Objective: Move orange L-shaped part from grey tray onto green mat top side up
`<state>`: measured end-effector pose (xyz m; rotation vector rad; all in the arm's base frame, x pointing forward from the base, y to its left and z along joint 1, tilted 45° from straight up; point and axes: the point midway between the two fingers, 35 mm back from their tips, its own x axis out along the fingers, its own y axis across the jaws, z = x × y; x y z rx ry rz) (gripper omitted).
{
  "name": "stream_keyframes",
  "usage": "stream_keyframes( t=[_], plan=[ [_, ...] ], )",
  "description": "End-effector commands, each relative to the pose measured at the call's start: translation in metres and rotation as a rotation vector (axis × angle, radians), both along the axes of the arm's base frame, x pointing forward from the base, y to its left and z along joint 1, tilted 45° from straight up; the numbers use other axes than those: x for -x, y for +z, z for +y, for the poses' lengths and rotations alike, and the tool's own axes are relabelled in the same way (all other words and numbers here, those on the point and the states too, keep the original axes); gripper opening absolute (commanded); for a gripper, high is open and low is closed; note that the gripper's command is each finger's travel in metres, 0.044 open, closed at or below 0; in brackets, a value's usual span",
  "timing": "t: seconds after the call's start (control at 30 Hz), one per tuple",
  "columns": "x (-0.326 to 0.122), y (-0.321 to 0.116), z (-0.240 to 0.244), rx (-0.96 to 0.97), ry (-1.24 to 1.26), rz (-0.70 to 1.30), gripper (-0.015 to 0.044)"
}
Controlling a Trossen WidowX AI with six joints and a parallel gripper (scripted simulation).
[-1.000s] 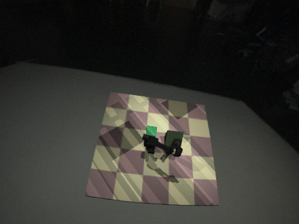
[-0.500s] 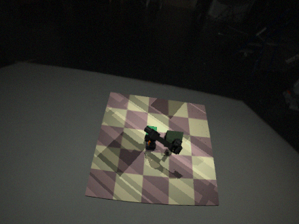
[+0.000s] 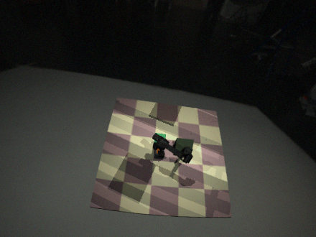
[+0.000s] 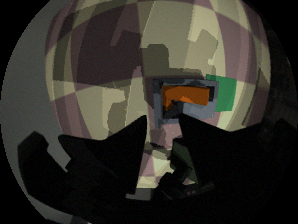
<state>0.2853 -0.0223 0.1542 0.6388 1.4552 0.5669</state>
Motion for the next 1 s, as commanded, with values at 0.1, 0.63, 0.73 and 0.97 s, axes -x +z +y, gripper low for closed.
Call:
stream_keyframes(
  t=[0.1, 0.63, 0.73, 0.97],
  plan=[
    [0.000, 0.000, 0.000, 0.000, -0.003, 0.000, 0.0180],
    [-0.007, -0.035, -0.039, 0.047, 0.782, -0.753, 0.0280],
    [-0.008, -0.044, -0.049, 0.056, 0.974, -0.938, 0.0280],
    [-0.008, -0.051, -0.057, 0.062, 1.133, -1.093, 0.0280]
  ],
)
